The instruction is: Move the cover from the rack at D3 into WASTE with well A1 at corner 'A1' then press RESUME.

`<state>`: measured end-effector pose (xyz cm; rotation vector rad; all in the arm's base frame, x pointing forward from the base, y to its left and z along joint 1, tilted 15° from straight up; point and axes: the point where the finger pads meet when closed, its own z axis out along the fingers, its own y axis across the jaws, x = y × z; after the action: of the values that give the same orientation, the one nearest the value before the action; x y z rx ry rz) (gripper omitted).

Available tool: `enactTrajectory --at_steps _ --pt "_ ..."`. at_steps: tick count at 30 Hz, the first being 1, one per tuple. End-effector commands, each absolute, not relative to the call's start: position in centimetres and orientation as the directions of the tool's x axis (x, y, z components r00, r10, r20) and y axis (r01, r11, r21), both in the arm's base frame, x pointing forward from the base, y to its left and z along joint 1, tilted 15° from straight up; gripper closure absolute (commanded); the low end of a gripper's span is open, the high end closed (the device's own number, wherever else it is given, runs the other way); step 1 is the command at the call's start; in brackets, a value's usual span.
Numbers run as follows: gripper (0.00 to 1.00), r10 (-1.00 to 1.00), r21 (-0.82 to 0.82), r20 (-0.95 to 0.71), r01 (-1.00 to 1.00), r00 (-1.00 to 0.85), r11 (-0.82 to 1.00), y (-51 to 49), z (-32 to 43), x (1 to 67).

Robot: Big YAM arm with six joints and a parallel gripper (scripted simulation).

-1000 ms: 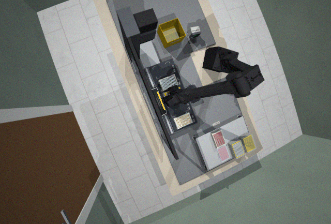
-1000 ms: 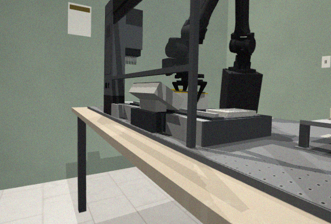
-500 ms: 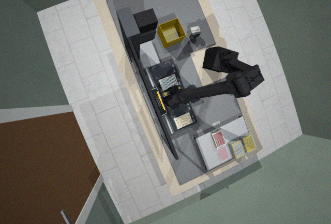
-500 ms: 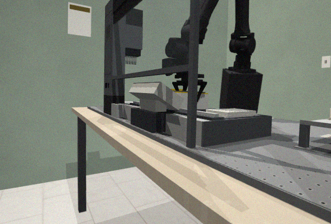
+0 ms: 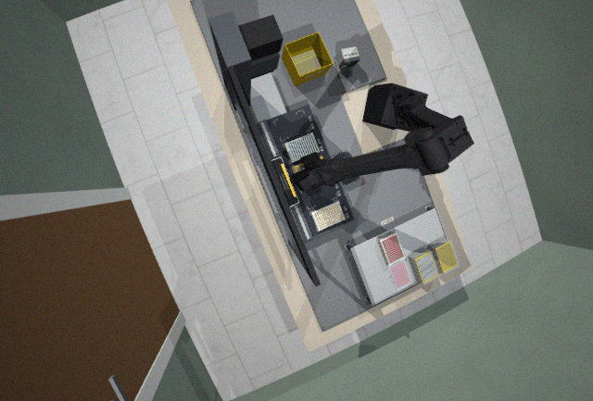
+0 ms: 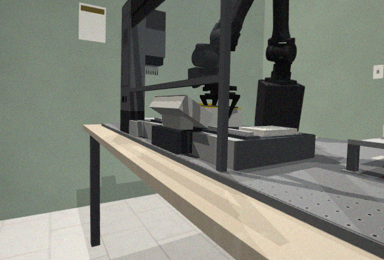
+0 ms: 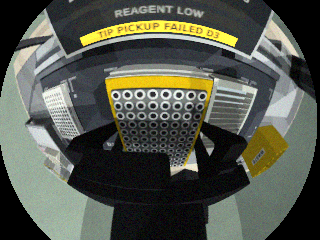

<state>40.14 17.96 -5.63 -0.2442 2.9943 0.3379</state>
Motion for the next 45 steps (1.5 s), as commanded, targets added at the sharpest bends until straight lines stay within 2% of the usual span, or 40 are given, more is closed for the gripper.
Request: enactTrajectory --at_steps 1,14,45 --pt "1.0 -0.135 0.209 -0.135 -0.161 -0.982 0.965 18.2 -6.4 40.1" --pt "1.0 -0.135 0.209 -0.135 -0.161 -0.982 0.965 18.2 -6.4 40.1" --pt "1.0 -0.135 0.215 -0.174 -0.172 -0.975 0.961 16.8 0.1 41.0"
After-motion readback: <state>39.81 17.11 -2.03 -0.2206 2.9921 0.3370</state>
